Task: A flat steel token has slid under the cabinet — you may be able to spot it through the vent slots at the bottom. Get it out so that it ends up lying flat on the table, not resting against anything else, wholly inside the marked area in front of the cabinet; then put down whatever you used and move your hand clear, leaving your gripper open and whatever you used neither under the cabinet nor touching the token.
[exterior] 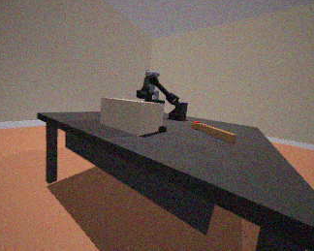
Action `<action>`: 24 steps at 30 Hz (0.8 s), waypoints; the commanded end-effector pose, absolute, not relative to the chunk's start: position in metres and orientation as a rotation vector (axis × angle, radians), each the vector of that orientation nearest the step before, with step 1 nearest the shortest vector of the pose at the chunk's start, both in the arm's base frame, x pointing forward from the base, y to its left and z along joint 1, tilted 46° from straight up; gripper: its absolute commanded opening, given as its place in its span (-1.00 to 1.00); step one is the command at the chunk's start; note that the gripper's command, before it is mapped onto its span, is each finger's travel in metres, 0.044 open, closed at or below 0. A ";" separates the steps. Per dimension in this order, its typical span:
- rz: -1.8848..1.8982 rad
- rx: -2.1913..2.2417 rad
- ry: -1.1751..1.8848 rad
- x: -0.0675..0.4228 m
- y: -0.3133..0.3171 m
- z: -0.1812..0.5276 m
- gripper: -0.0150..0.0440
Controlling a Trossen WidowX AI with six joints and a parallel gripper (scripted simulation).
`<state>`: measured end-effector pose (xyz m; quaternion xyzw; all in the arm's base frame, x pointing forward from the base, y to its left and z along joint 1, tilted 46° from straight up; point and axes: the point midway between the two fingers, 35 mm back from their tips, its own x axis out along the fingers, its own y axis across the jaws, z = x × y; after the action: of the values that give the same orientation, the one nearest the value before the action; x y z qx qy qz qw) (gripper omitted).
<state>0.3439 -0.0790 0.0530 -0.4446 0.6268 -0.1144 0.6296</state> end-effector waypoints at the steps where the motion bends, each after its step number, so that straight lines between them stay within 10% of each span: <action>1: -0.264 -1.018 1.434 0.350 -0.076 0.052 -0.49; 24: -0.264 -1.017 1.432 0.373 -0.066 0.048 -0.49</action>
<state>0.3682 -0.0682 0.0492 -0.4443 0.6266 -0.1145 0.6300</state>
